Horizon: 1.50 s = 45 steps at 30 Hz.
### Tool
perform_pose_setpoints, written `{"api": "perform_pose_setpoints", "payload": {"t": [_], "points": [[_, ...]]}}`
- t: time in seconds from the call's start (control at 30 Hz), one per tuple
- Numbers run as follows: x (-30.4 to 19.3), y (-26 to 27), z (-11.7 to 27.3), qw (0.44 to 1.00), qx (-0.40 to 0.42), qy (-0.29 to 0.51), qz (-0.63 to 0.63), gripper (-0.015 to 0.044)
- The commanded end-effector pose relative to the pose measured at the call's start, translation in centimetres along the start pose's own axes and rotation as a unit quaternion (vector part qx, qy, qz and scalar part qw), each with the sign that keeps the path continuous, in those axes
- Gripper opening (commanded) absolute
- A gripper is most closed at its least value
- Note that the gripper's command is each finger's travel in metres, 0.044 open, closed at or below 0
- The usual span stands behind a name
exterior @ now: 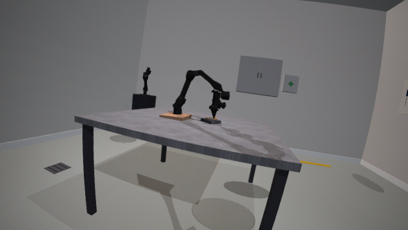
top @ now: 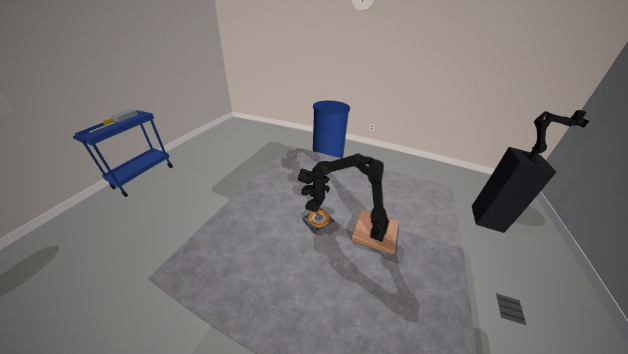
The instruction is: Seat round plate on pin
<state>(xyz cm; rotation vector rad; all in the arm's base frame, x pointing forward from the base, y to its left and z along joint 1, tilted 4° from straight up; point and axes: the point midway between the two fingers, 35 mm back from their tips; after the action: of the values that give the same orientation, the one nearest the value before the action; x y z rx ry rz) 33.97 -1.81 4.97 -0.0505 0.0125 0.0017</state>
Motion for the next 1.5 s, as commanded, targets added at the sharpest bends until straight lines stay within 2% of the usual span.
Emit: {"api": "perform_pose_setpoints", "payload": {"t": [0.0, 0.57, 0.93, 1.47], "points": [[0.3, 0.4, -0.3, 1.0, 0.003, 0.003, -0.001, 0.0], [1.1, 1.1, -0.4, 1.0, 0.003, 0.003, -0.001, 0.0], [0.9, 0.9, 4.4, 1.0, 0.003, 0.003, -0.001, 0.0], [1.0, 0.9, 3.6, 1.0, 0.002, 0.003, 0.002, 0.0]]}}
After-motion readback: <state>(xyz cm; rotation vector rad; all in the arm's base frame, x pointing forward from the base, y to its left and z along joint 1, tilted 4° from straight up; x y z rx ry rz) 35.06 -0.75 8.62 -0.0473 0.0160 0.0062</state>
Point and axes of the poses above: the point midway between the two fingers, 35 mm back from their tips, its own z axis back along the fingers, its own y axis across the jaws, x = y × z, and after that the axes turned 1 degree about -z, right-handed
